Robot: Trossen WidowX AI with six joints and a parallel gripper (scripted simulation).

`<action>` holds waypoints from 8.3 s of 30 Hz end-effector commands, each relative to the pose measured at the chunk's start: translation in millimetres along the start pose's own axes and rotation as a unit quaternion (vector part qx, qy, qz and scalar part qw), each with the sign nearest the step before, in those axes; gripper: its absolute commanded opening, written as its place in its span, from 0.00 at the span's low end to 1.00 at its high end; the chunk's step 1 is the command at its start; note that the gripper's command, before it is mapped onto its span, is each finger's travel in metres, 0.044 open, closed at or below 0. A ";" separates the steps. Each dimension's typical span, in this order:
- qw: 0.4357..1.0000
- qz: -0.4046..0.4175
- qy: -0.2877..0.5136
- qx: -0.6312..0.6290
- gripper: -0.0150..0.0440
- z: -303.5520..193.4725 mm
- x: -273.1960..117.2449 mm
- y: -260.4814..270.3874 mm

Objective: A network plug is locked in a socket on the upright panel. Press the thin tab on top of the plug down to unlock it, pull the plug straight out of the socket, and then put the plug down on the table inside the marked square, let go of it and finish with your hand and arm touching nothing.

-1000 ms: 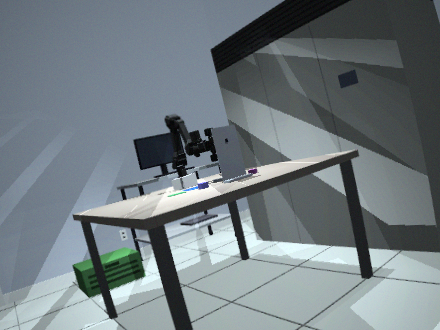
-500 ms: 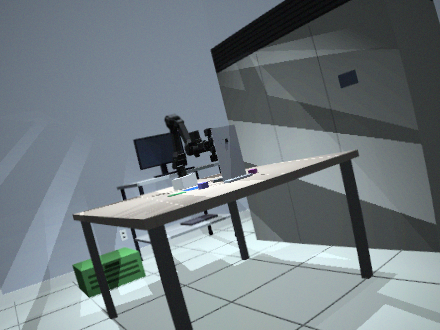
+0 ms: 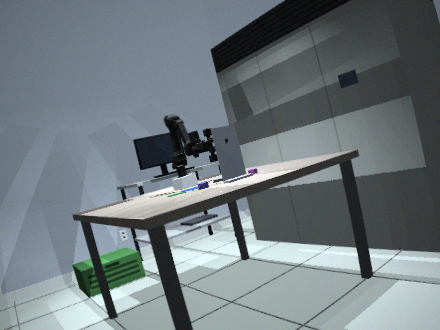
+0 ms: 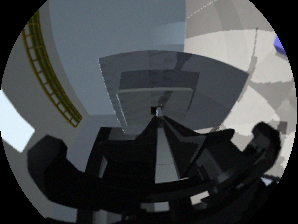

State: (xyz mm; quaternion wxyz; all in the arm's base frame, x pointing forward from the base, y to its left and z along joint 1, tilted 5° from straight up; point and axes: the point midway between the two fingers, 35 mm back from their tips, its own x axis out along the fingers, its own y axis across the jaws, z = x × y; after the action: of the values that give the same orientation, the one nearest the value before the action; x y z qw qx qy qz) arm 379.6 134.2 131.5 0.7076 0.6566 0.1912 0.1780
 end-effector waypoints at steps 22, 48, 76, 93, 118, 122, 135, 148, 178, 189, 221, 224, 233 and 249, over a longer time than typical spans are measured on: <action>1.000 -0.001 0.000 0.002 0.25 -4.0 -16.0 -0.6; 1.000 -0.002 0.000 0.002 0.25 -6.7 -30.8 -0.9; 1.000 -0.003 0.000 0.002 0.25 -9.8 -47.8 -1.1; 1.000 -0.003 -0.001 0.002 0.25 -10.3 -51.3 7.4; 1.000 -0.003 0.000 0.002 0.25 -15.8 -63.8 47.3; 1.000 -0.003 0.000 0.002 0.25 -17.1 -67.1 53.4; 0.997 -0.064 -0.039 0.026 0.25 -2.4 -75.2 34.3; 0.966 -0.209 -0.130 0.077 0.25 29.6 -101.7 -25.5; 0.843 -0.444 -0.269 0.140 0.25 55.0 -193.3 -108.7; 0.843 -0.444 -0.269 0.140 0.25 56.0 -191.5 -119.8; 0.843 -0.444 -0.269 0.140 0.25 56.0 -191.7 -150.7; 0.843 -0.444 -0.269 0.140 0.25 55.8 -192.1 -153.4; 0.843 -0.444 -0.269 0.140 0.25 55.0 -193.6 -161.4; 0.843 -0.444 -0.269 0.140 0.25 54.9 -194.3 -166.7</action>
State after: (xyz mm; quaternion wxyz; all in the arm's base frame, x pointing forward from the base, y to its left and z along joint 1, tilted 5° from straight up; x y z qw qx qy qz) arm 241.2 -23.5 -21.4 0.6361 0.6176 0.2824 -0.3663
